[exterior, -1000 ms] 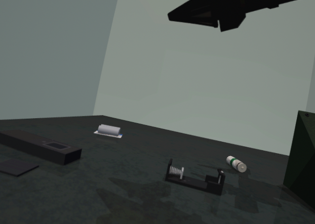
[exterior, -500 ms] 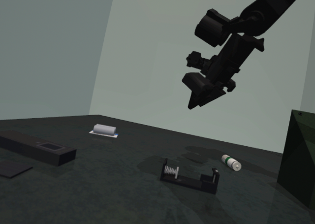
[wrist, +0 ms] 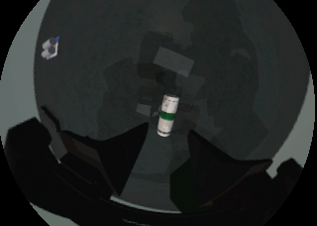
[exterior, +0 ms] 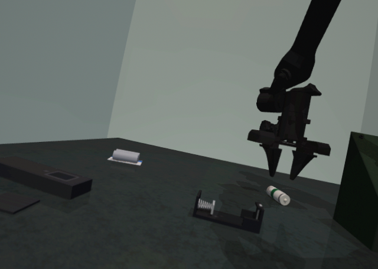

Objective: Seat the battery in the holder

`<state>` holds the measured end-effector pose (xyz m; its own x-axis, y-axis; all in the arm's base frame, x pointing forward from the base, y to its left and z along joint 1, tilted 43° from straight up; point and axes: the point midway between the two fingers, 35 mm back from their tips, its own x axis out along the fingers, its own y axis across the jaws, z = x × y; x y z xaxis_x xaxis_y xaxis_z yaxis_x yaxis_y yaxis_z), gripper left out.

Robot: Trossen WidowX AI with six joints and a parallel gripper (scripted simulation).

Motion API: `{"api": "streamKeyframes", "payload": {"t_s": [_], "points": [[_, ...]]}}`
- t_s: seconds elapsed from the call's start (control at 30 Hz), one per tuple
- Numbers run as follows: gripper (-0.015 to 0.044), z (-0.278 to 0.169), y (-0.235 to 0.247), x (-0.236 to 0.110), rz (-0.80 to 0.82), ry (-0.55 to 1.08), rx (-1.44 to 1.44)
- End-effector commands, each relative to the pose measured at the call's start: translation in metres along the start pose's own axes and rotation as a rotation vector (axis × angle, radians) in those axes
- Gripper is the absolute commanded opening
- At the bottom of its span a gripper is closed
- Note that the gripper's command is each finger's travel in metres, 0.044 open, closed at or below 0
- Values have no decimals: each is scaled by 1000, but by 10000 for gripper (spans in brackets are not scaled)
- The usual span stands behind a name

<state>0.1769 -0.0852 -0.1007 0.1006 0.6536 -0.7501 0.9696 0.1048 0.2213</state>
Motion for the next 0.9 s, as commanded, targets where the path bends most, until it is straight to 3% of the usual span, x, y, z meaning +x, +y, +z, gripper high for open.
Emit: {"api": "streamKeyframes", "payload": {"t_s": [0.0,0.87], "points": [[246,0,0,1,7,17,20],[246,0,1,42,7,18,20]]}}
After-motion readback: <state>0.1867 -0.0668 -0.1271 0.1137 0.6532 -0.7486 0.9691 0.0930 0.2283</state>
